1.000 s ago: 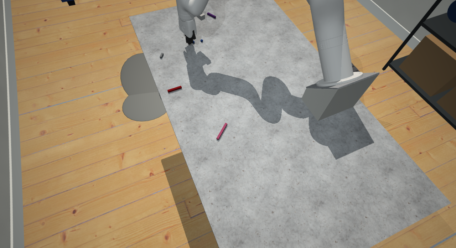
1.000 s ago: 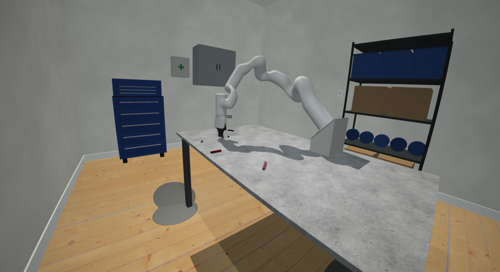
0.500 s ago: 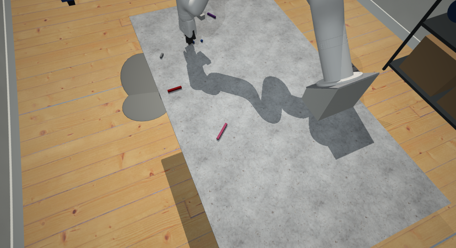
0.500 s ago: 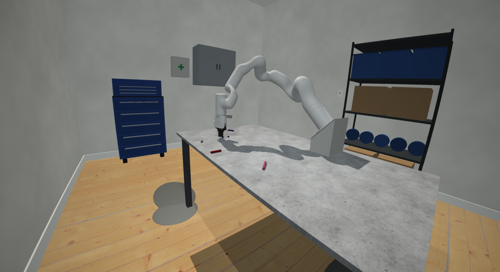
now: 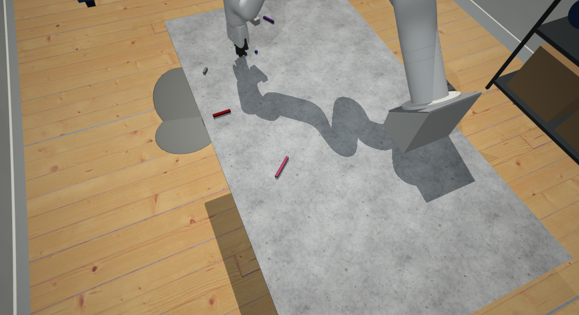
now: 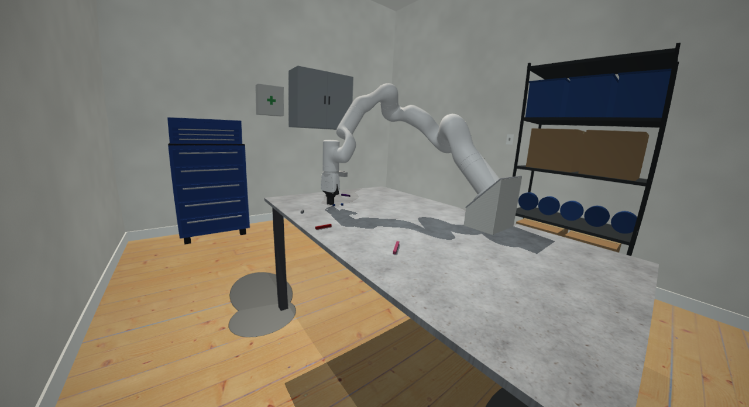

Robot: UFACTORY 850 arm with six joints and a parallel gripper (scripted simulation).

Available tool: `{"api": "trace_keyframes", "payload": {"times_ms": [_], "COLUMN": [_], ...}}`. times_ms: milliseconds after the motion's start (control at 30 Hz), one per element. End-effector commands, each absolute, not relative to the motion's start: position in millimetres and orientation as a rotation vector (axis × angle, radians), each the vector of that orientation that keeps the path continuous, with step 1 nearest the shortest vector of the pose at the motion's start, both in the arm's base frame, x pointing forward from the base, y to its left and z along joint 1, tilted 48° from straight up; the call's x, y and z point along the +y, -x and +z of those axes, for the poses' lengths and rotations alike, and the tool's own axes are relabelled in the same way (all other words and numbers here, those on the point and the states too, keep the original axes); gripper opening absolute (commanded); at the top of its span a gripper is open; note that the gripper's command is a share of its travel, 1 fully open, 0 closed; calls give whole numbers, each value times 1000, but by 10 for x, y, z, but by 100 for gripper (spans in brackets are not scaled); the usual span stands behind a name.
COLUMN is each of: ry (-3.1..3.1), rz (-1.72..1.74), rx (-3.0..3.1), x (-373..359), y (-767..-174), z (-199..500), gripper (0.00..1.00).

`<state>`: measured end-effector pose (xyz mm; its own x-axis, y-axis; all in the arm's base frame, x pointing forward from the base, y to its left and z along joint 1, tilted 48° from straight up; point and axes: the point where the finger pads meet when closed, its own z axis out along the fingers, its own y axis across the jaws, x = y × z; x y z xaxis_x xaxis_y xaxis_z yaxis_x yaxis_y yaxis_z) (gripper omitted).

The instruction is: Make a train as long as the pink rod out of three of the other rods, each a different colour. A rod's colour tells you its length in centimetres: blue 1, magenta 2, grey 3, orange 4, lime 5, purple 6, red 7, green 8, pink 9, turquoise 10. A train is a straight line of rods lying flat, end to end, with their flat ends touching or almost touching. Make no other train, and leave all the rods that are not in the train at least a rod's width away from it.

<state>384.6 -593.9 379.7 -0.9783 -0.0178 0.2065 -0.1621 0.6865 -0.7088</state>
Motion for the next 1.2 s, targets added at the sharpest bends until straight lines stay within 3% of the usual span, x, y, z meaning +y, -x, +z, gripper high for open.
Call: {"api": "trace_keyframes", "payload": {"times_ms": [0,1167], "ry": [-146,-146], "rz": [1169,1169], "rx": [-2714,-2714], "x": [-5938,-6013], "y": [-3852,-3838], "z": [3807,3737], "gripper": [4,4]}}
